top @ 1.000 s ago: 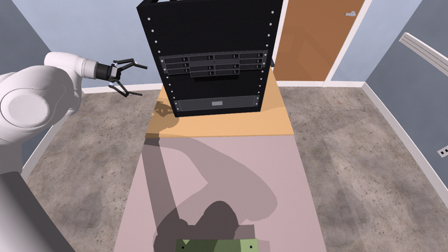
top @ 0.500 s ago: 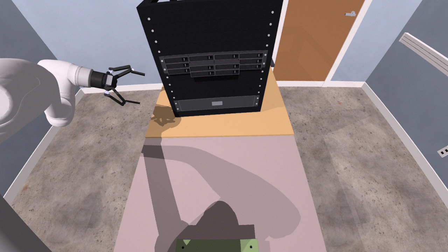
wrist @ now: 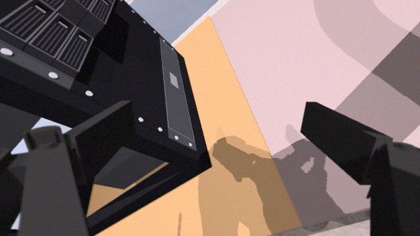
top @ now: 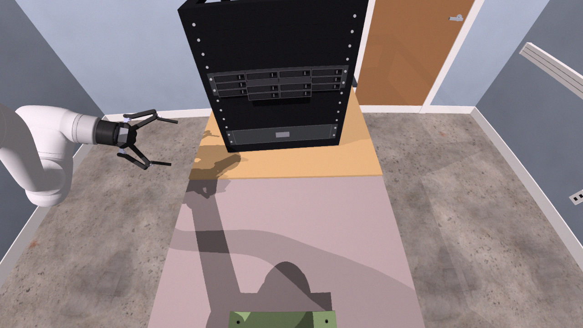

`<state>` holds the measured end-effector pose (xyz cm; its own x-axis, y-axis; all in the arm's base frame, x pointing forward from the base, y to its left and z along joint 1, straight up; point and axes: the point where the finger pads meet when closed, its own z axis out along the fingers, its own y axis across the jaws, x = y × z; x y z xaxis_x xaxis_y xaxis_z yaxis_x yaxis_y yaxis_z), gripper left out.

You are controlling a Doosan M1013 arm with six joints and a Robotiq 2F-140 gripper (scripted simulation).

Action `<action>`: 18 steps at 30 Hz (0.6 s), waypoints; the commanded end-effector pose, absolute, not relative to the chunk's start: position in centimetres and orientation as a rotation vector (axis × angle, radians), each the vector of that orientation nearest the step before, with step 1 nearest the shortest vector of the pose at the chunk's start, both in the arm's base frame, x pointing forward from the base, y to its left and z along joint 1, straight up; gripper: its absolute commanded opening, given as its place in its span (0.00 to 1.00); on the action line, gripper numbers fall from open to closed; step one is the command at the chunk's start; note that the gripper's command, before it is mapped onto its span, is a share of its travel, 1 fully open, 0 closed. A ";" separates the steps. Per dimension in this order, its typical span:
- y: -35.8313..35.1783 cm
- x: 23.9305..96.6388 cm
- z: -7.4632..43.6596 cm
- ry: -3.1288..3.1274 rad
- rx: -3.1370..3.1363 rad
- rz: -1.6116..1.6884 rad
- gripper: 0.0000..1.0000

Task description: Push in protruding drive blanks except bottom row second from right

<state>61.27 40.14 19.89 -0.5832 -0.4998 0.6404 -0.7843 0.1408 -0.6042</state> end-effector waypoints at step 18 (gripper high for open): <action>39.7 54.4 19.8 -2.147 1.251 1.412 1.00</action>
<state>54.70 39.52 19.91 -0.5834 -0.5017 0.6387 -0.7834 0.1401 -0.6055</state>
